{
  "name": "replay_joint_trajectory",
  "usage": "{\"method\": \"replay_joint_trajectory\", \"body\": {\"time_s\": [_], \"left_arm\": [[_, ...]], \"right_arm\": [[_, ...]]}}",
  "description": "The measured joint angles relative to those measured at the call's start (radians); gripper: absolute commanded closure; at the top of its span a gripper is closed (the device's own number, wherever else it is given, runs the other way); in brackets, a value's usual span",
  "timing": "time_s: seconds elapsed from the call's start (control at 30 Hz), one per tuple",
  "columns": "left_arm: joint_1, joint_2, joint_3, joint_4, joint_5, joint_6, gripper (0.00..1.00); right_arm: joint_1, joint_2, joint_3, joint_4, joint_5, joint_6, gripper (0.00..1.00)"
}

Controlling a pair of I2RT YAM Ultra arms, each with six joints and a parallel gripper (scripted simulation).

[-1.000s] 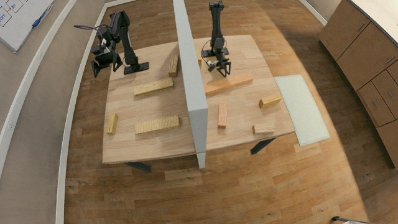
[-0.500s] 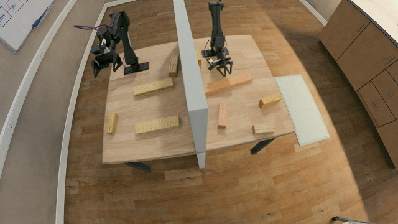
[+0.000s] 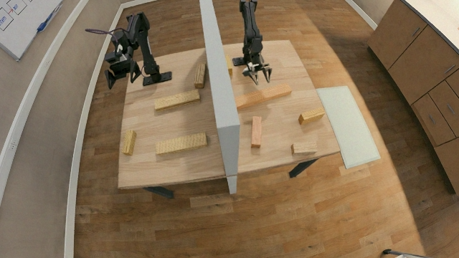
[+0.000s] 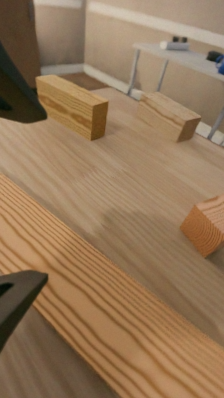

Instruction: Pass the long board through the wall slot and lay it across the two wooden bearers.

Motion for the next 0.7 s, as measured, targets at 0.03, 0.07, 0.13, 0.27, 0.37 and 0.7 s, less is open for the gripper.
{"method": "replay_joint_trajectory", "body": {"time_s": [0.03,0.07,0.13,0.27,0.37,0.7], "left_arm": [[0.004,0.0,0.02,-0.024,0.003,-0.032,0.22],[0.005,0.0,0.034,-0.041,0.008,-0.057,0.22],[0.004,0.0,0.061,-0.101,0.02,-0.121,0.22],[0.012,0.019,0.124,-0.227,0.05,-0.241,0.22],[0.038,0.074,0.18,-0.269,0.084,-0.364,0.22],[0.094,0.229,0.316,-0.412,0.184,-0.799,0.22]], "right_arm": [[0.0,0.0,0.0,0.0,0.0,0.0,0.0],[0.0,0.0,0.0,0.0,0.0,0.0,0.0],[0.0,0.0,0.0,0.0,0.0,0.0,0.0],[0.0,0.0,0.0,0.0,0.0,0.0,0.0],[0.0,0.0,0.0,0.0,0.0,0.0,0.0],[0.0,0.0,0.0,0.0,0.0,0.0,0.0]]}}
